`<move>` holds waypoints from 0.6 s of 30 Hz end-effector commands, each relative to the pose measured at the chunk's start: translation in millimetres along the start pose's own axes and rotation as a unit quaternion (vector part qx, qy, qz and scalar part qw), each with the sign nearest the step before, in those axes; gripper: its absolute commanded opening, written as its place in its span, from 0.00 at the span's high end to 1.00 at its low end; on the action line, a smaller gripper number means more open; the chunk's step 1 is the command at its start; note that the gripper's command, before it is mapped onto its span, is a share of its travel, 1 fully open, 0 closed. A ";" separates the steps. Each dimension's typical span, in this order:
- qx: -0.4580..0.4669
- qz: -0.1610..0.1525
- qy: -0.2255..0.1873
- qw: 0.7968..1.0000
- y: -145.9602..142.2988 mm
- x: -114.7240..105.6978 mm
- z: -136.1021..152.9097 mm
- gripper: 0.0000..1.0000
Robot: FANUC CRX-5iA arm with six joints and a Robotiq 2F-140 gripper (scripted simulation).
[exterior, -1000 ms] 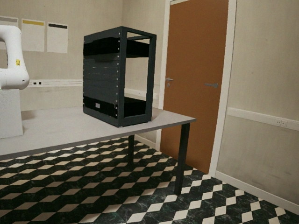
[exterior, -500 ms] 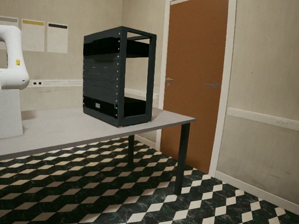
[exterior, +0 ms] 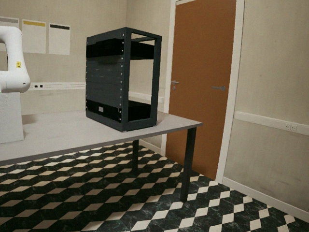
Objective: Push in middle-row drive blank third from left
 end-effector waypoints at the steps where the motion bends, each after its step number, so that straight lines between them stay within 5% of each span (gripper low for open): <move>1: -0.001 0.001 -0.001 1.000 -0.2 -0.7 -0.5 0.00; 18: -0.009 0.009 -0.013 1.000 1.5 -7.9 -2.6 0.00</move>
Point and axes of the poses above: the point where the finger pads meet when closed, its own x axis out along the fingers, its own y axis across the jaws, z = x × y, the point moved 9 cm from there along -x, back along the fingers, and after that the axes turned 6 degrees about x, right-handed, at the moved point
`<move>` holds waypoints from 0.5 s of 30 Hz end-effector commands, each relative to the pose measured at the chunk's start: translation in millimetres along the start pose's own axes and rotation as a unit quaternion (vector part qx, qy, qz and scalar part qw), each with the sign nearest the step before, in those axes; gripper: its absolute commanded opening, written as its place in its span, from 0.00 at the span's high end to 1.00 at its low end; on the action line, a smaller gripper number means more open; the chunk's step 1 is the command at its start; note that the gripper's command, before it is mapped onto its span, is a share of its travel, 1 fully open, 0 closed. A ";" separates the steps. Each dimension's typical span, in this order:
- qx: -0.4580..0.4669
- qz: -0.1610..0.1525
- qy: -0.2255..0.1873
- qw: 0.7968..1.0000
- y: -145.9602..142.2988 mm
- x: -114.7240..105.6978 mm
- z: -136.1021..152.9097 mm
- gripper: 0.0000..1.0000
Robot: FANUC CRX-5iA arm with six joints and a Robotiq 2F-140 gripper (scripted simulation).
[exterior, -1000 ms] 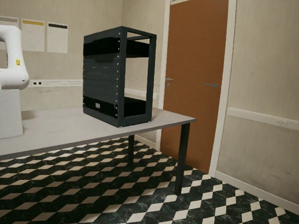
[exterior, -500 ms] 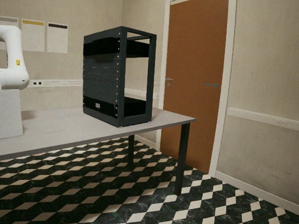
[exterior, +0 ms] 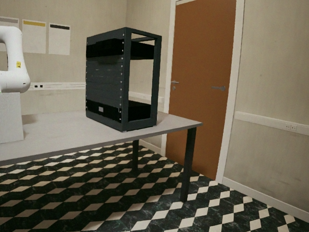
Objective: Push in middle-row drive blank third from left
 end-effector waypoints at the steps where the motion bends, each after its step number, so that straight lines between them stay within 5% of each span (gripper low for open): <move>1: -0.003 0.003 -0.004 1.000 0.2 -2.3 -1.0 0.00; 15: -0.017 0.018 -0.025 0.999 3.1 -15.7 -4.9 0.00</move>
Point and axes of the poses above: the point where the finger pads meet when closed, its own x axis out along the fingers, its own y axis across the jaws, z = x × y, the point moved 9 cm from there along -x, back along the fingers, and after that the axes turned 6 degrees about x, right-handed, at the moved point
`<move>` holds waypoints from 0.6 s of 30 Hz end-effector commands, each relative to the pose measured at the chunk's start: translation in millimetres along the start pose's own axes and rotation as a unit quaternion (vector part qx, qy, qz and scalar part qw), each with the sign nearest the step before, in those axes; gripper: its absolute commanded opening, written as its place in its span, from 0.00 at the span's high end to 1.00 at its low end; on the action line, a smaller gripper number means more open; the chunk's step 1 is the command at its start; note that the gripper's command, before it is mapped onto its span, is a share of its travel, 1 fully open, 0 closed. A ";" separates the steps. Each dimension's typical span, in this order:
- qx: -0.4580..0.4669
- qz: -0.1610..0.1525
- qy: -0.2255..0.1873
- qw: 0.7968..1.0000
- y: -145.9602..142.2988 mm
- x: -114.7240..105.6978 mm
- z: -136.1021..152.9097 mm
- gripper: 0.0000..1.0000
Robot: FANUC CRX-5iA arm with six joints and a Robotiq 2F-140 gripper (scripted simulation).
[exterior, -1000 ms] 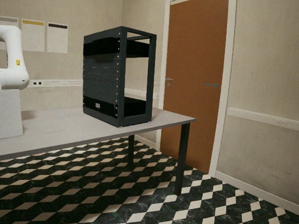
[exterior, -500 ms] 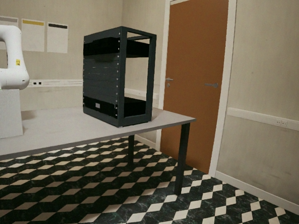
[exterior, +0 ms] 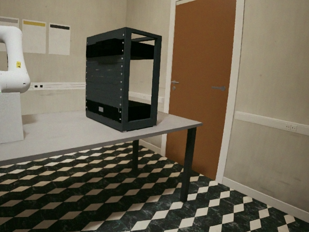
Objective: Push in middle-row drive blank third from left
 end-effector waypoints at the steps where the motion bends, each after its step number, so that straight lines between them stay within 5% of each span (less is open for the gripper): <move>1: -0.003 0.003 -0.004 1.000 0.3 -2.7 -1.0 0.00; 18: -0.033 0.035 -0.050 0.998 6.2 -32.2 -9.7 0.00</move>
Point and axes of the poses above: the point where the finger pads meet when closed, its own x axis out along the fingers, its own y axis across the jaws, z = x × y, the point moved 9 cm from there along -x, back along the fingers, and after that the axes turned 6 degrees about x, right-handed, at the moved point
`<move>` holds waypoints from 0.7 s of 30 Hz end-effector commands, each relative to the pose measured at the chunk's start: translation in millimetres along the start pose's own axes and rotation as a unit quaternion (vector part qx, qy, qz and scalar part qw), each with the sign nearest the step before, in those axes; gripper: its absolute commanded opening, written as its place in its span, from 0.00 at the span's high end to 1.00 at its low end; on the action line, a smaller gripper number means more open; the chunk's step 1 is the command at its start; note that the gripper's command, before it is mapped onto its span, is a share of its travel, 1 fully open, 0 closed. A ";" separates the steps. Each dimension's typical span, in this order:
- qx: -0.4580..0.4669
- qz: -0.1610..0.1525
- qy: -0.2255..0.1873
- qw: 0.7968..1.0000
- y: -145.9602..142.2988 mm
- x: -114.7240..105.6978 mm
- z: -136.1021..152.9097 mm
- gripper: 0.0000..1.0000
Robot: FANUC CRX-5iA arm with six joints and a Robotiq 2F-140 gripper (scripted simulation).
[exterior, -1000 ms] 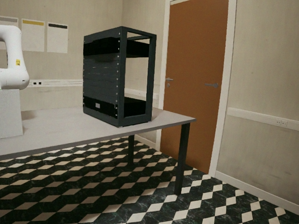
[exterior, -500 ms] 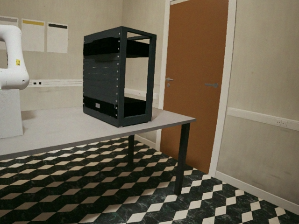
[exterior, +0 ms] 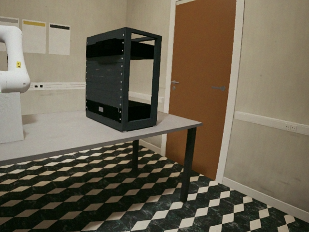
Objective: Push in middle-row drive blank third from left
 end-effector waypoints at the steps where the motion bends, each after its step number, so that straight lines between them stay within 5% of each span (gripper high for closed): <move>1: -0.006 0.007 -0.009 1.000 1.2 -6.2 -1.6 0.00; 21: -0.060 0.068 -0.094 0.991 10.2 -65.0 -18.8 0.00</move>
Point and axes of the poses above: the point where the finger pads meet when closed, its own x axis out along the fingers, its own y axis across the jaws, z = x × y, the point moved 9 cm from there along -x, back along the fingers, and after that the axes turned 6 degrees about x, right-handed, at the moved point
